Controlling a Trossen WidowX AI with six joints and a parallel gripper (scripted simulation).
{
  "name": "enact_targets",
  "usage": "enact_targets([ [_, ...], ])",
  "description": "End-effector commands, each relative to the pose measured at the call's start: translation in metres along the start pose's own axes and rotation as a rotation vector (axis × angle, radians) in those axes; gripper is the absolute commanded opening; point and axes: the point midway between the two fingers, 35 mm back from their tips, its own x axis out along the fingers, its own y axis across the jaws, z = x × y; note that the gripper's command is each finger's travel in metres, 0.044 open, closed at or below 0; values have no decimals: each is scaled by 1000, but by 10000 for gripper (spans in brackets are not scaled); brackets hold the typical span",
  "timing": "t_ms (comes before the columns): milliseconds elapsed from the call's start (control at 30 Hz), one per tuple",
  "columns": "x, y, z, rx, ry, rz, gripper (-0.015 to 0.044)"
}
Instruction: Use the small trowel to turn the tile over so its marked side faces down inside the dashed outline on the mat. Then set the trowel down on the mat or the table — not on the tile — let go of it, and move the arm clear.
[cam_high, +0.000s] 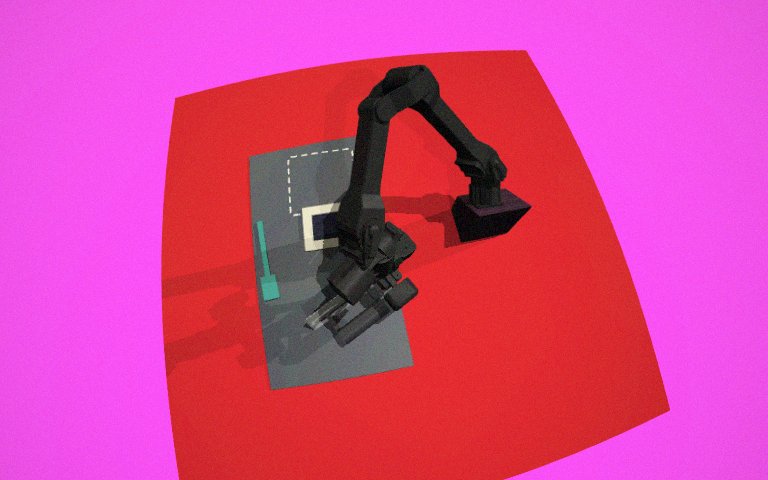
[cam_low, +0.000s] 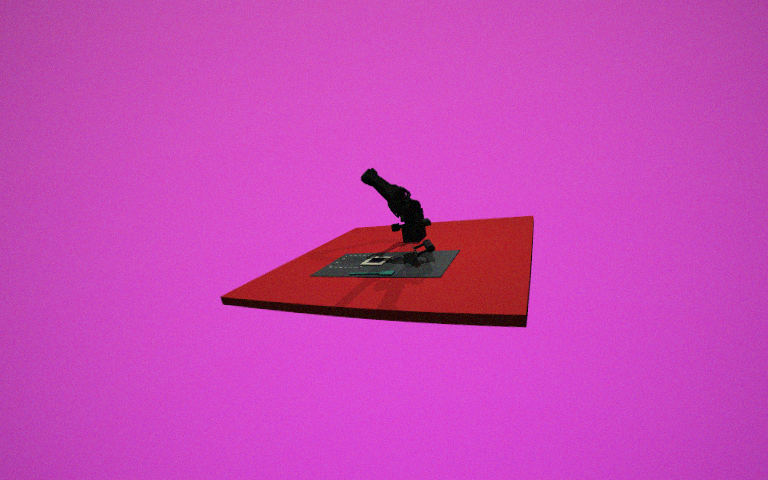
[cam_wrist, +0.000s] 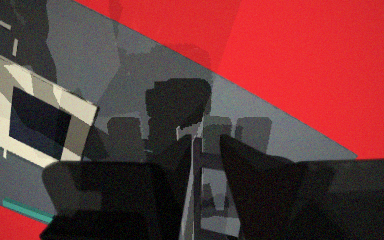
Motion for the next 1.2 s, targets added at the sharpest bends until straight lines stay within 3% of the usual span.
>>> enact_targets([
  [0,1,8,1,-4,-4,5,100],
  [600,1,39,1,-4,-4,7,100],
  [933,0,33,0,1,0,3,100],
  [1167,-9,-5,-2,-3,2,-3,100],
])
